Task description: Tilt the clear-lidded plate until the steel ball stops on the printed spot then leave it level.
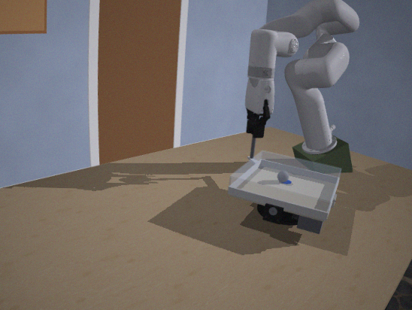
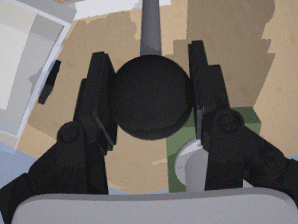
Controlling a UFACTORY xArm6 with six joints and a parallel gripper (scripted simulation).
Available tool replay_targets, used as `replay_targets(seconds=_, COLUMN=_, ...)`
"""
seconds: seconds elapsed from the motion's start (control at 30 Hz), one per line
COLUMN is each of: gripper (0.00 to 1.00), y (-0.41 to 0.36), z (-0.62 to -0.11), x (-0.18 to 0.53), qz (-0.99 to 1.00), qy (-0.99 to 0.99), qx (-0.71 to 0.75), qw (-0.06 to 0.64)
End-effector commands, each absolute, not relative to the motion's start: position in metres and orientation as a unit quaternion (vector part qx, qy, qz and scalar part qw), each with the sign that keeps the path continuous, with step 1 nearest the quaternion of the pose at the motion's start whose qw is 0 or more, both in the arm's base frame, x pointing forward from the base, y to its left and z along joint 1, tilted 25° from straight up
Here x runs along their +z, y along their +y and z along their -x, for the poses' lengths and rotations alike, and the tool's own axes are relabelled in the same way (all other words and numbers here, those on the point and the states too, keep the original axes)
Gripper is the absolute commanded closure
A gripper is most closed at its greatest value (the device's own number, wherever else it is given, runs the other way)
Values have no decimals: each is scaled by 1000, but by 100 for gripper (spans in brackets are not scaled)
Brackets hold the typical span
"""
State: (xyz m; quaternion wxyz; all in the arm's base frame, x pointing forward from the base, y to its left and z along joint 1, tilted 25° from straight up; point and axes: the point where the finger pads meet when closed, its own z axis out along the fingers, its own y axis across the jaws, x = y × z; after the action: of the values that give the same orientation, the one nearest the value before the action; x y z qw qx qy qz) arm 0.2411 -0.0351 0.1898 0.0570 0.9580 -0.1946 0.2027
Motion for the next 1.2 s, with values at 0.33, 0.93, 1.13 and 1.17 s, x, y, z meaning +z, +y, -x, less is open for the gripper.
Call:
replay_targets(seconds=0.33, gripper=100, y=-34, z=-243, x=194, qz=-957, qy=-195, qx=206, qw=56)
replay_targets(seconds=0.93, gripper=100, y=-35, z=-242, x=192, qz=-957, qy=-195, qx=206, qw=56)
replay_targets(seconds=1.13, gripper=100, y=-34, z=-241, x=193, qz=-957, qy=-195, qx=206, qw=56)
replay_targets(seconds=1.17, gripper=100, y=-34, z=-241, x=193, qz=-957, qy=-195, qx=206, qw=56)
